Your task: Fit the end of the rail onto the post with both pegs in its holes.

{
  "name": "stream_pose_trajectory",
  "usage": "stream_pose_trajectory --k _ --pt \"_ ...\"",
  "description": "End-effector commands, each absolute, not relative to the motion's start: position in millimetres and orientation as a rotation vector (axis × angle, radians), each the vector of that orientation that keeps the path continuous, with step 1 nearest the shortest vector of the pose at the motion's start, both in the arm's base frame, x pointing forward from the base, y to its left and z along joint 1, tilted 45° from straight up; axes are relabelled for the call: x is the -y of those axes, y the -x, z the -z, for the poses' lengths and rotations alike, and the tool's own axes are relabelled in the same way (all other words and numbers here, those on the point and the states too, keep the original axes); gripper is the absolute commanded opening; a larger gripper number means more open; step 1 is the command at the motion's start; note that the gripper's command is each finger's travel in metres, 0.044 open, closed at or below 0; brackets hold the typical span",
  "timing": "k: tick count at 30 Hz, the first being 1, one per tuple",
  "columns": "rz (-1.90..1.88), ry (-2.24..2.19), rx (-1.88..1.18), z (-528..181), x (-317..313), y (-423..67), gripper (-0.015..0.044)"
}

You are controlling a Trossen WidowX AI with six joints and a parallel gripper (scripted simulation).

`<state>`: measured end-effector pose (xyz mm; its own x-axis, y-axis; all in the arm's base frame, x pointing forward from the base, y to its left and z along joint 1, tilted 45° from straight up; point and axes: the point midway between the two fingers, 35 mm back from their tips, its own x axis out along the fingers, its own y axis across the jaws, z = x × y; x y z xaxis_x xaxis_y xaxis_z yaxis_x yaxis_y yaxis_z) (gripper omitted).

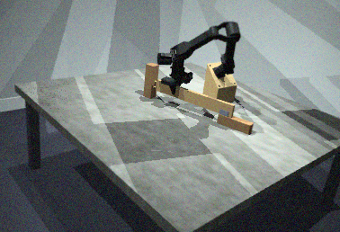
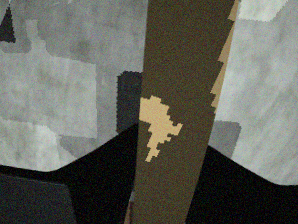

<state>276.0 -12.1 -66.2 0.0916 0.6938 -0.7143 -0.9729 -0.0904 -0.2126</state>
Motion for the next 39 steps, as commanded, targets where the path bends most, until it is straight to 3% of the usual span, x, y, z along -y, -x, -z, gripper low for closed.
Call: stream_pose_trajectory --k 1,39 --pt "-1.46 0.822 -0.44 66.7 15.9 -278.8 0.0" --pt "-1.459 0.823 -0.44 74.4 23.9 -281.3 0.0"
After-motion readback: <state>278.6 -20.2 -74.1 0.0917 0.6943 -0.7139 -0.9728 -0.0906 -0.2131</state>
